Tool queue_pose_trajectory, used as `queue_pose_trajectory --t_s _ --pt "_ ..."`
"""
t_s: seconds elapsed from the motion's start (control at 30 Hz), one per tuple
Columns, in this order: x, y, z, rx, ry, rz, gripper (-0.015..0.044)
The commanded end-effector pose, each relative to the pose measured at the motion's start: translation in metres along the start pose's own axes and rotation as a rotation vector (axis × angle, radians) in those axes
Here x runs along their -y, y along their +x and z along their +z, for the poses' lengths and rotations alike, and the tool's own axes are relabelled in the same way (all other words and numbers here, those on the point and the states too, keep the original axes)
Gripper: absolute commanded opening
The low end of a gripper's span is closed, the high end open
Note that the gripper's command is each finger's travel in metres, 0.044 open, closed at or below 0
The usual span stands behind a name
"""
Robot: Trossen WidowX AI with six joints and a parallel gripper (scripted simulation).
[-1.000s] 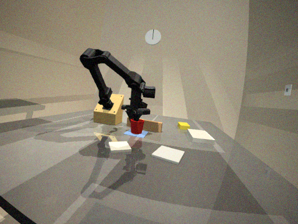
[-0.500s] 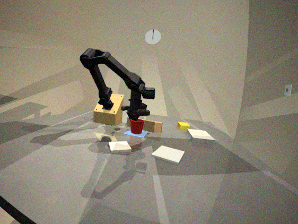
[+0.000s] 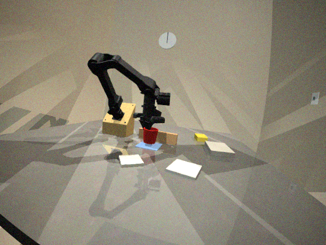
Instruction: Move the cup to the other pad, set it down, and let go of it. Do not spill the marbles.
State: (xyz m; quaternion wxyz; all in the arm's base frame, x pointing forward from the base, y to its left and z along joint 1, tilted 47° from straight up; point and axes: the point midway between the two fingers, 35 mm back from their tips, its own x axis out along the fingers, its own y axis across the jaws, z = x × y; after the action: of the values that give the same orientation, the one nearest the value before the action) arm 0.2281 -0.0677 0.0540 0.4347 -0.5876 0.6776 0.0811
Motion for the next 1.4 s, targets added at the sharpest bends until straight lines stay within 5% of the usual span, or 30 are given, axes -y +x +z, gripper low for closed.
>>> queue_pose_trajectory --t_s 0.0,0.67,1.37 --pt "0.001 -0.011 0.002 0.008 0.005 0.003 0.0" --pt "0.002 -0.069 0.004 -0.003 0.001 -0.001 0.0" --pt "0.003 -0.067 0.005 -0.004 -0.003 -0.007 0.0"
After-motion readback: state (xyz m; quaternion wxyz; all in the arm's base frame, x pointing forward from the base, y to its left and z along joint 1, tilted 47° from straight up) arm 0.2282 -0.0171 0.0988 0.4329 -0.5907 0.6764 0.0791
